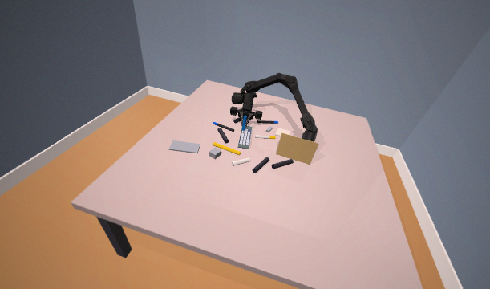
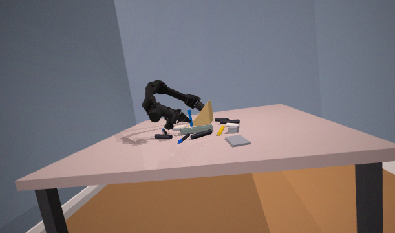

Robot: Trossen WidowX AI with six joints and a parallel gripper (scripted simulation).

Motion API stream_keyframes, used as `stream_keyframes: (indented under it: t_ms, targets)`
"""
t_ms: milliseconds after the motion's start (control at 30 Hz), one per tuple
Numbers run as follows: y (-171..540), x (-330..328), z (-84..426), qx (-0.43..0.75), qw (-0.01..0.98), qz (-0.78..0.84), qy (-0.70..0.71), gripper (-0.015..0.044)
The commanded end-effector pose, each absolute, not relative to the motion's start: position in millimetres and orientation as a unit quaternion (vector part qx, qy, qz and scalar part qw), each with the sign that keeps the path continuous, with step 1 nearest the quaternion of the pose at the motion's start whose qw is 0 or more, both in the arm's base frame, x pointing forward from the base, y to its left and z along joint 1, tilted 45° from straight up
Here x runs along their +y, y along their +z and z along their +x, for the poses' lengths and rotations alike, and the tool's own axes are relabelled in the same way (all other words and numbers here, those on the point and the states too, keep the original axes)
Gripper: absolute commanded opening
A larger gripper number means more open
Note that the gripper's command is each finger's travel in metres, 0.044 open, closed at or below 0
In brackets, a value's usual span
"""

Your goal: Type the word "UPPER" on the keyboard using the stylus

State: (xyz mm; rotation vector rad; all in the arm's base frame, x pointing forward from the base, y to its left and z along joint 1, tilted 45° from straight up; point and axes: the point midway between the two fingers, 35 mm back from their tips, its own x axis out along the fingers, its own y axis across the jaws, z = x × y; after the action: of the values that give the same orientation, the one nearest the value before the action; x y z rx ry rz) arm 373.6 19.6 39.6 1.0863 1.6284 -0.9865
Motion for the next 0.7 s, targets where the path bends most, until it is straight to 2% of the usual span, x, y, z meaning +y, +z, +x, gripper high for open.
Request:
stream_keyframes:
  t_ms: [0,500,667]
  targets:
    - [39.7,19.3,373.6,0.661,0.460,0.438,-0.400,0.0081]
    - [64.1,44.5,369.2,0.662,0.462,0.435,-0.399,0.0084]
    - [64.1,44.5,369.2,0.662,0.462,0.435,-0.399,0.0051]
